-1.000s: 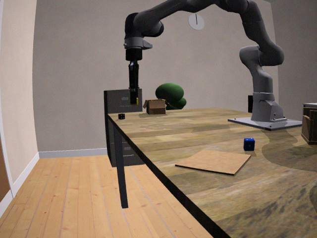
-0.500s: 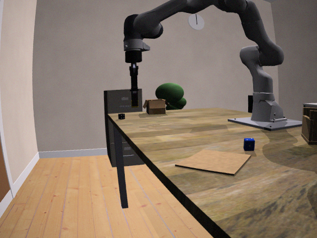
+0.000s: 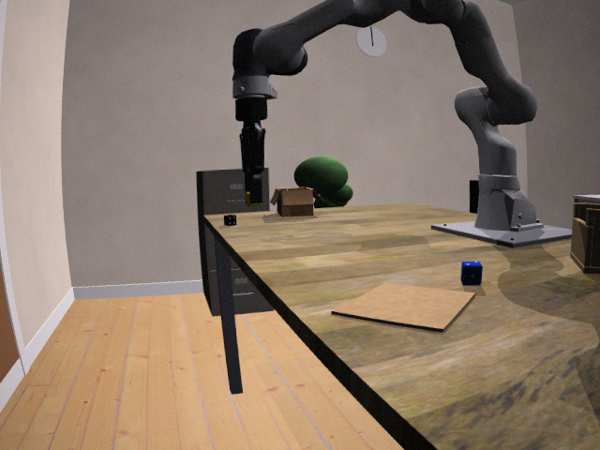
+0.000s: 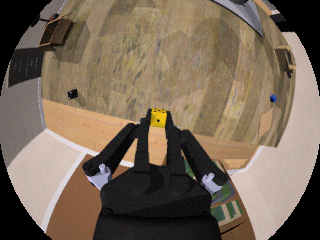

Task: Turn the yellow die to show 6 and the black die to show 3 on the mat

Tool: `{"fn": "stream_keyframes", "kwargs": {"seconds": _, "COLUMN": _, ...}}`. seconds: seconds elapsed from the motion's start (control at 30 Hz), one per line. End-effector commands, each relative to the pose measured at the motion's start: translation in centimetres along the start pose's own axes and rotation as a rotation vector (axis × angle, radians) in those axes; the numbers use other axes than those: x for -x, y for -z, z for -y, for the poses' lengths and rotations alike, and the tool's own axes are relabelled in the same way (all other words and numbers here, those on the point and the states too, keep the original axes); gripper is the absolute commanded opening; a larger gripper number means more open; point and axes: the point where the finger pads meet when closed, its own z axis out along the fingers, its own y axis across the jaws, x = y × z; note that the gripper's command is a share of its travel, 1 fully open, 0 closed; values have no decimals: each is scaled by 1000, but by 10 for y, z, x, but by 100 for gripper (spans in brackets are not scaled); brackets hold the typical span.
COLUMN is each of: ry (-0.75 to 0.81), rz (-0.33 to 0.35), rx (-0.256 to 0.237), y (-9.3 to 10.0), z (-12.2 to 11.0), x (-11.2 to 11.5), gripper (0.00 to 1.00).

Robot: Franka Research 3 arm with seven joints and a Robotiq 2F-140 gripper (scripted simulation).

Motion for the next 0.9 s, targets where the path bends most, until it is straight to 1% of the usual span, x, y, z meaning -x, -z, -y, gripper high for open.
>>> {"fn": "stream_keyframes", "kwargs": {"seconds": 0.0, "ry": 147, "rz": 11, "rx": -2, "y": 2, "z": 3, "x": 3, "gripper": 24}}
{"fn": "stream_keyframes", "kwargs": {"seconds": 0.13, "ry": 147, "rz": 18, "rx": -1, "y": 2, "z": 3, "x": 3, "gripper": 24}}
{"fn": "stream_keyframes", "kwargs": {"seconds": 0.2, "ry": 146, "rz": 41, "rx": 0, "y": 2, "z": 3, "x": 3, "gripper": 24}}
{"fn": "stream_keyframes", "kwargs": {"seconds": 0.3, "ry": 143, "rz": 111, "rx": 1, "y": 0, "z": 4, "x": 1, "gripper": 24}}
{"fn": "stream_keyframes", "kwargs": {"seconds": 0.4, "ry": 140, "rz": 228, "rx": 4, "y": -1, "z": 6, "x": -2, "gripper": 24}}
{"fn": "stream_keyframes", "kwargs": {"seconds": 0.53, "ry": 142, "rz": 295, "rx": 13, "y": -1, "z": 5, "x": -2, "gripper": 24}}
{"fn": "stream_keyframes", "kwargs": {"seconds": 0.6, "ry": 142, "rz": 295, "rx": 13, "y": -1, "z": 5, "x": -2, "gripper": 24}}
{"fn": "stream_keyframes", "kwargs": {"seconds": 0.63, "ry": 142, "rz": 311, "rx": 15, "y": -1, "z": 5, "x": -3, "gripper": 24}}
{"fn": "stream_keyframes", "kwargs": {"seconds": 0.67, "ry": 145, "rz": 360, "rx": 25, "y": -2, "z": 3, "x": -2, "gripper": 24}}
{"fn": "stream_keyframes", "kwargs": {"seconds": 0.87, "ry": 147, "rz": 452, "rx": 36, "y": -2, "z": 3, "x": -3, "gripper": 24}}
